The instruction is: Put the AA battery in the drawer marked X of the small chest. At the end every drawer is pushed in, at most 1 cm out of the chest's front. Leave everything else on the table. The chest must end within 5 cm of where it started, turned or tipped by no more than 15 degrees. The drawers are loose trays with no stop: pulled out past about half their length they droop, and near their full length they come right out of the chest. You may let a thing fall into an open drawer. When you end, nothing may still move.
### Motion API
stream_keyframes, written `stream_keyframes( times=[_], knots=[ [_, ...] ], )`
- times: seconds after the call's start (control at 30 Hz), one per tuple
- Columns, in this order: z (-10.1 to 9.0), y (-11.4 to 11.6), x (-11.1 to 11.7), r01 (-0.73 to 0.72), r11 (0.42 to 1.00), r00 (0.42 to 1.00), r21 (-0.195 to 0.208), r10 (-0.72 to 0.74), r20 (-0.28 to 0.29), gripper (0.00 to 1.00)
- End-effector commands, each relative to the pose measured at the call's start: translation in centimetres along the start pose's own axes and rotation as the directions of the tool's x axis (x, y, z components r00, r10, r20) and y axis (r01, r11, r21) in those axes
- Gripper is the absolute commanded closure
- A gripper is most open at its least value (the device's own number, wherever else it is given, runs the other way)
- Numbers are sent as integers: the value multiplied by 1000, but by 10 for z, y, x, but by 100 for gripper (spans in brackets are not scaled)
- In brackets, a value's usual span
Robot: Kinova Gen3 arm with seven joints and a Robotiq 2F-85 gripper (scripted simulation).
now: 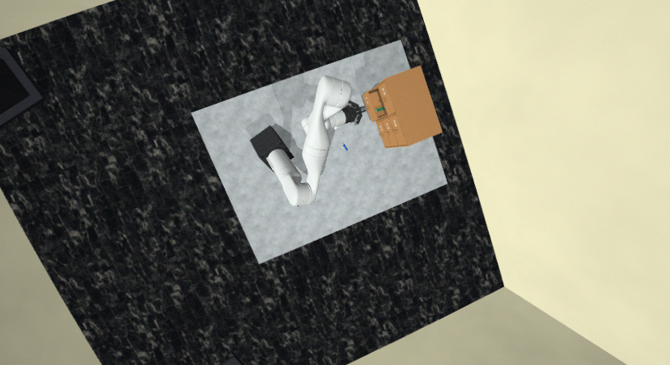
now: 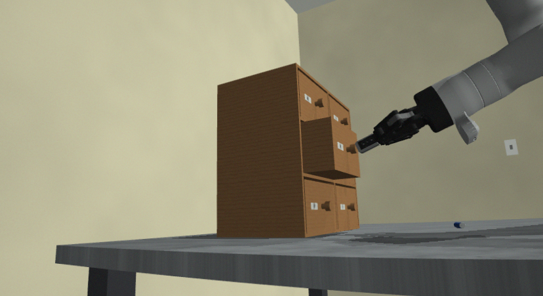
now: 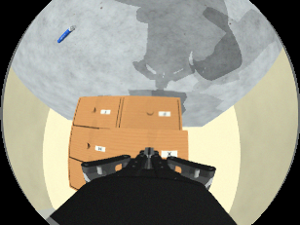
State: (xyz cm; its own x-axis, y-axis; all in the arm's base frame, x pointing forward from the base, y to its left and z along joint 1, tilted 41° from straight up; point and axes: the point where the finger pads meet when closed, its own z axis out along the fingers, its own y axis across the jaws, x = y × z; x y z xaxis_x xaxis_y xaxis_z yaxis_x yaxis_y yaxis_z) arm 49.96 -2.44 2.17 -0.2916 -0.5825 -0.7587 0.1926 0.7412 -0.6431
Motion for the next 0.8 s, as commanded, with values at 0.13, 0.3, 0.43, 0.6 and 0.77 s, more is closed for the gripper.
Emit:
stream_keyframes(
  times=[0.13, 0.3, 0.43, 0.6, 0.77],
  knots=[
    [12, -1, -6, -9, 1000, 1000, 5, 9, 3, 100],
    [18, -1, -8, -9, 1000, 1000, 5, 9, 3, 100],
    [24, -2, -11, -9, 1000, 1000, 5, 9, 3, 100],
    [32, -2, -14, -9, 1000, 1000, 5, 9, 3, 100],
    [37, -2, -16, -9, 1000, 1000, 5, 9, 3, 100]
  ],
)
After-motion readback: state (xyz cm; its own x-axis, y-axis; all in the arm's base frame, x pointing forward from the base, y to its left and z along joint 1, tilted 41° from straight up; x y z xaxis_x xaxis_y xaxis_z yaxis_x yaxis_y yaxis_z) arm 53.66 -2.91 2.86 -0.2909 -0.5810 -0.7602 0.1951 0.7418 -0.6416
